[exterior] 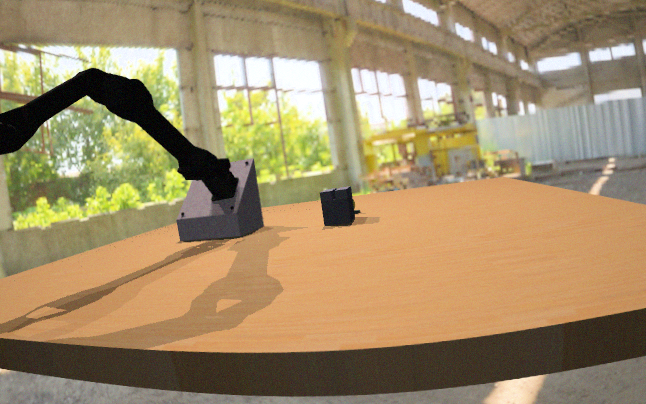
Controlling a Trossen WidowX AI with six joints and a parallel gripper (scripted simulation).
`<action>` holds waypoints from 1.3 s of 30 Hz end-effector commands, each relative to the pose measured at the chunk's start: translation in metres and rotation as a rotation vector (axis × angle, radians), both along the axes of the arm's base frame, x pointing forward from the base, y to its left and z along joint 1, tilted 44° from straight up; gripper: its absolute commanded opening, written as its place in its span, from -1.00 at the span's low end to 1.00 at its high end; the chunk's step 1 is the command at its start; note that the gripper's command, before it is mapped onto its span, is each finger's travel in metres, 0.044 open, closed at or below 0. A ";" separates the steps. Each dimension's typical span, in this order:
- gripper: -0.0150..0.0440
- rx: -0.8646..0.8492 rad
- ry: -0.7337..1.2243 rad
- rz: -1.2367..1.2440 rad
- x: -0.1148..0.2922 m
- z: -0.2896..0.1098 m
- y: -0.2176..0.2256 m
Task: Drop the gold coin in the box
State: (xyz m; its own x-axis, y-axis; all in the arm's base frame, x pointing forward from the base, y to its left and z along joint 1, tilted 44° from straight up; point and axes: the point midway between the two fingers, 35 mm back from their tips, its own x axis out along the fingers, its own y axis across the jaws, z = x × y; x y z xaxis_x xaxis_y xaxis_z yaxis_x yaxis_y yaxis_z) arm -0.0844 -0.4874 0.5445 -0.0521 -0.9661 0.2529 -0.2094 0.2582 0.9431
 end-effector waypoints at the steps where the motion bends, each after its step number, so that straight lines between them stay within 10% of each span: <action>1: 0.78 0.002 0.001 0.002 0.001 -0.001 0.000; 9: 0.06 0.112 0.066 0.115 0.079 -0.038 -0.025; 39: 0.05 0.481 0.713 0.842 0.447 -0.255 0.093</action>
